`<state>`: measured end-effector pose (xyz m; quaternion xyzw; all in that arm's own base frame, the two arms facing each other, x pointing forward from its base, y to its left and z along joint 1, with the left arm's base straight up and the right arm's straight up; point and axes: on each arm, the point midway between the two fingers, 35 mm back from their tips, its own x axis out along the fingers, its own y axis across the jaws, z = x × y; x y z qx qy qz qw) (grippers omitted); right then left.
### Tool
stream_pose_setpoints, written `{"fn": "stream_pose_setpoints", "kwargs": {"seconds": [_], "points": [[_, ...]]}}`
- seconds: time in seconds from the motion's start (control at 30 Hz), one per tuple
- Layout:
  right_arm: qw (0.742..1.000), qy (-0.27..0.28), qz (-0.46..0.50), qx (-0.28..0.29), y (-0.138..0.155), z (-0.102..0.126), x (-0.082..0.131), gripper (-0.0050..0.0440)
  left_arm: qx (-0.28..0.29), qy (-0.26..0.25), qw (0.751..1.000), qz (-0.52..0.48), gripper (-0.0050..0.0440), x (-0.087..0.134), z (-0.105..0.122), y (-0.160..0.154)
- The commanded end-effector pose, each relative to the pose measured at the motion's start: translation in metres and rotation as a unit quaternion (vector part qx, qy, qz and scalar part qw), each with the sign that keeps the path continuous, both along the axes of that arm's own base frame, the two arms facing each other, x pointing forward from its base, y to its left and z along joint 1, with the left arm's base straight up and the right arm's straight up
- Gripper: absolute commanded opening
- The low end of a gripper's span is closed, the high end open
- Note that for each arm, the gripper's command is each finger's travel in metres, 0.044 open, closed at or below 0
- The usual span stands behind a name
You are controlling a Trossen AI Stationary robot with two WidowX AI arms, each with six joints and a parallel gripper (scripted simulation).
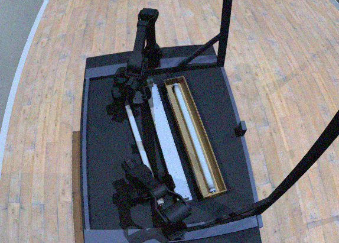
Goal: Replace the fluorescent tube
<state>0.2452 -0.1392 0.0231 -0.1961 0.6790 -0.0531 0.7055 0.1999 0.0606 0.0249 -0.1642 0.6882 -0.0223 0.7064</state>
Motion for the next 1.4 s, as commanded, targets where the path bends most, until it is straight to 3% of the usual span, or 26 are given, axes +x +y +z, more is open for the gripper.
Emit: {"fn": "stream_pose_setpoints", "kwargs": {"seconds": [0.0, 0.33, 0.43, 0.47, 0.53, 0.73, 0.93, 1.07, 1.23, 1.37], "points": [[1.0, -0.012, 0.0, -0.007, -0.002, 0.006, 0.005, 0.0134, 0.002, -0.007, 1.0, -0.003, 0.0077, 0.003, 0.003, 0.001], [1.0, -0.012, 0.0, -0.007, -0.001, 0.009, 0.006, 0.0, 0.002, -0.007, 1.0, -0.003, 0.0077, 0.003, 0.005, 0.001], [1.0, -0.012, 0.0, -0.007, -0.001, 0.01, 0.006, 0.0, 0.002, -0.007, 1.0, -0.003, 0.0077, 0.003, 0.007, 0.001], [1.0, -0.012, 0.0, -0.007, -0.001, 0.01, 0.006, 0.0024, 0.002, -0.007, 1.0, -0.003, 0.0077, 0.003, 0.007, 0.001], [1.0, -0.012, 0.0, -0.007, -0.001, 0.01, 0.006, 0.0072, 0.002, -0.007, 1.0, -0.003, 0.0125, 0.003, 0.007, 0.001], [1.0, -0.012, 0.0, -0.007, -0.001, 0.01, 0.006, 0.0075, 0.005, -0.011, 1.0, -0.003, 0.023, 0.004, 0.014, 0.004], [1.0, -0.012, 0.0, -0.007, -0.001, 0.01, 0.006, 0.0075, 0.009, -0.015, 1.0, -0.003, 0.023, 0.002, 0.058, 0.016], [1.0, -0.012, 0.0, -0.007, -0.001, 0.01, 0.006, 0.0075, 0.011, -0.013, 1.0, -0.003, 0.023, 0.001, 0.067, 0.018], [1.0, -0.012, 0.0, -0.007, -0.001, 0.01, 0.006, 0.0075, 0.044, 0.029, 0.999, -0.005, 0.023, 0.001, 0.062, 0.01], [1.0, -0.012, 0.0, -0.007, -0.001, 0.01, 0.006, 0.0075, 0.115, 0.076, 0.99, -0.008, 0.023, -0.001, 0.046, -0.004]]}}
